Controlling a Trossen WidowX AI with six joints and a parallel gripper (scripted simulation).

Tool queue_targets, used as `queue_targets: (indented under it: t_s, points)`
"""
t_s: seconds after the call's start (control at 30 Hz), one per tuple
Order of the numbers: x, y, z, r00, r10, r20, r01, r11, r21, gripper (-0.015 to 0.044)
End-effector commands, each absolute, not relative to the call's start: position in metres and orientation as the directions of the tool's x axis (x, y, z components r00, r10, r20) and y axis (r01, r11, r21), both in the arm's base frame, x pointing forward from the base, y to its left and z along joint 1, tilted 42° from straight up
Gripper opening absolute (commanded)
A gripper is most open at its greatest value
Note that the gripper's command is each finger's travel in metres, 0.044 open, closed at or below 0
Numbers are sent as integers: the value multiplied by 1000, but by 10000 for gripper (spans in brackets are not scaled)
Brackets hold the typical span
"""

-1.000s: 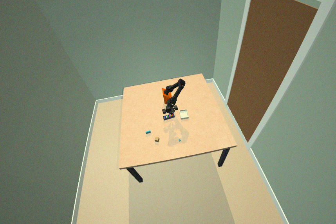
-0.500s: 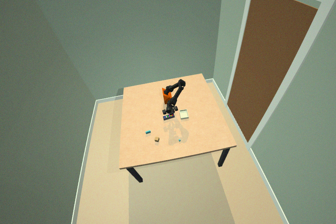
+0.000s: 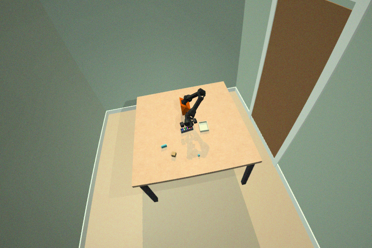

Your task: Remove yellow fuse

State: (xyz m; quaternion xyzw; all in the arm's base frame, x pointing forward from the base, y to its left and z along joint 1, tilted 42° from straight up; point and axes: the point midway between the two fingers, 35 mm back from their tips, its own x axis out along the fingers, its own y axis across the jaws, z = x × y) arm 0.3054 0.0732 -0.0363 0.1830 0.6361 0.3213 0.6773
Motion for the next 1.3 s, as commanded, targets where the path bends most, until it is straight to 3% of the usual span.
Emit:
queue_targets:
  t_s: [0.0, 0.9, 1.27]
  points:
    - [304, 75, -38, -19, 671, -742, -199, 724, 660, 74]
    - [304, 82, -45, -19, 671, -741, -199, 724, 660, 74]
    - [304, 81, -45, -19, 667, -745, -201, 727, 656, 1]
